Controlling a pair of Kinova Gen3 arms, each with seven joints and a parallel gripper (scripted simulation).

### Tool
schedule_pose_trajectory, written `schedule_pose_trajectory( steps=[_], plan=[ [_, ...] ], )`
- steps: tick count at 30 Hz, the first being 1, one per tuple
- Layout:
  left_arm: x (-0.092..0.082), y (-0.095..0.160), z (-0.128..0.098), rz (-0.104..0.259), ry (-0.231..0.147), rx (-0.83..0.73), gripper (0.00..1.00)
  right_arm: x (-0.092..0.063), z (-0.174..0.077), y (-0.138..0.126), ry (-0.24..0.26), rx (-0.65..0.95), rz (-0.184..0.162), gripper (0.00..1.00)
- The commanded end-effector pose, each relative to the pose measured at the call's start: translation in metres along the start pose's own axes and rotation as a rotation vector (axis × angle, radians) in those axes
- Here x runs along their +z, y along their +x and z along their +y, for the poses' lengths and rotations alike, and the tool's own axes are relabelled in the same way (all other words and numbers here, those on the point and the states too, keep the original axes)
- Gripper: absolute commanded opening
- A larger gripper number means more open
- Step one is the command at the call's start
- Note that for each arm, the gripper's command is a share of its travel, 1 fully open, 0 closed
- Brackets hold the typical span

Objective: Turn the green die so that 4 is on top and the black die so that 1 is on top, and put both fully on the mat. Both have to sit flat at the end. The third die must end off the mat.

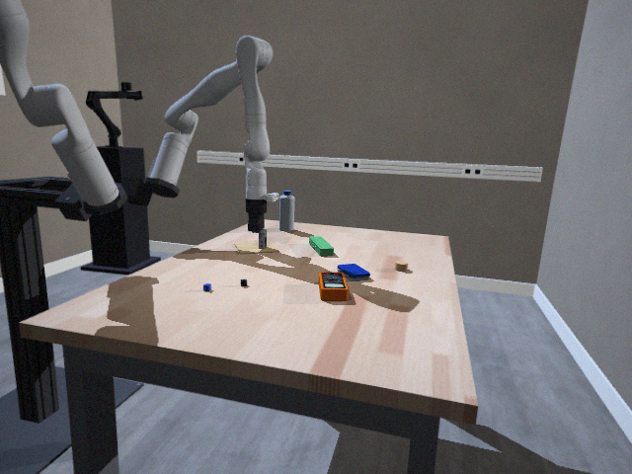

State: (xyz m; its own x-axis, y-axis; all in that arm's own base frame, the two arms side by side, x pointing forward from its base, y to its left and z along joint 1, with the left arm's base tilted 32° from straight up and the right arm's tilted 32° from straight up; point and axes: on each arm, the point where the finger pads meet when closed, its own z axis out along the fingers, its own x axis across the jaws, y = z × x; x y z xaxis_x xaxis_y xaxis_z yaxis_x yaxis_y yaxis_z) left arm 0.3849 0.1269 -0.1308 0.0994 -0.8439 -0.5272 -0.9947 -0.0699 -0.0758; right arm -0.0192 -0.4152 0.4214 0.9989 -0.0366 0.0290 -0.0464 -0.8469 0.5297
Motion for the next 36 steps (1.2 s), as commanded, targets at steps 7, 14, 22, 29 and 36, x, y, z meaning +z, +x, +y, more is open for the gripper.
schedule_pose_trajectory(
  steps=[7, 14, 22, 29, 36],
  plan=[
    [-0.0006, 0.0003, -0.0006, 0.001, 0.001, 0.000, 0.40, -0.0006, 0.0004, 0.0000, -0.002, 0.000, 0.000, 1.00],
    [-0.0006, 0.0003, -0.0006, 0.001, 0.001, 0.000, 0.52, -0.0006, 0.0004, 0.0000, -0.002, 0.000, 0.000, 1.00],
    [-0.0006, 0.0003, -0.0006, 0.001, 0.001, 0.000, 0.64, -0.0006, 0.0004, 0.0000, -0.002, 0.000, 0.000, 1.00],
    [-0.0006, 0.0003, -0.0006, 0.001, 0.001, 0.000, 0.64, -0.0006, 0.0004, 0.0000, -0.002, 0.000, 0.000, 1.00],
    [-0.0043, 0.0003, -0.0006, 0.001, 0.001, 0.000, 0.64, -0.0006, 0.0004, 0.0000, -0.002, 0.000, 0.000, 1.00]
  ],
)
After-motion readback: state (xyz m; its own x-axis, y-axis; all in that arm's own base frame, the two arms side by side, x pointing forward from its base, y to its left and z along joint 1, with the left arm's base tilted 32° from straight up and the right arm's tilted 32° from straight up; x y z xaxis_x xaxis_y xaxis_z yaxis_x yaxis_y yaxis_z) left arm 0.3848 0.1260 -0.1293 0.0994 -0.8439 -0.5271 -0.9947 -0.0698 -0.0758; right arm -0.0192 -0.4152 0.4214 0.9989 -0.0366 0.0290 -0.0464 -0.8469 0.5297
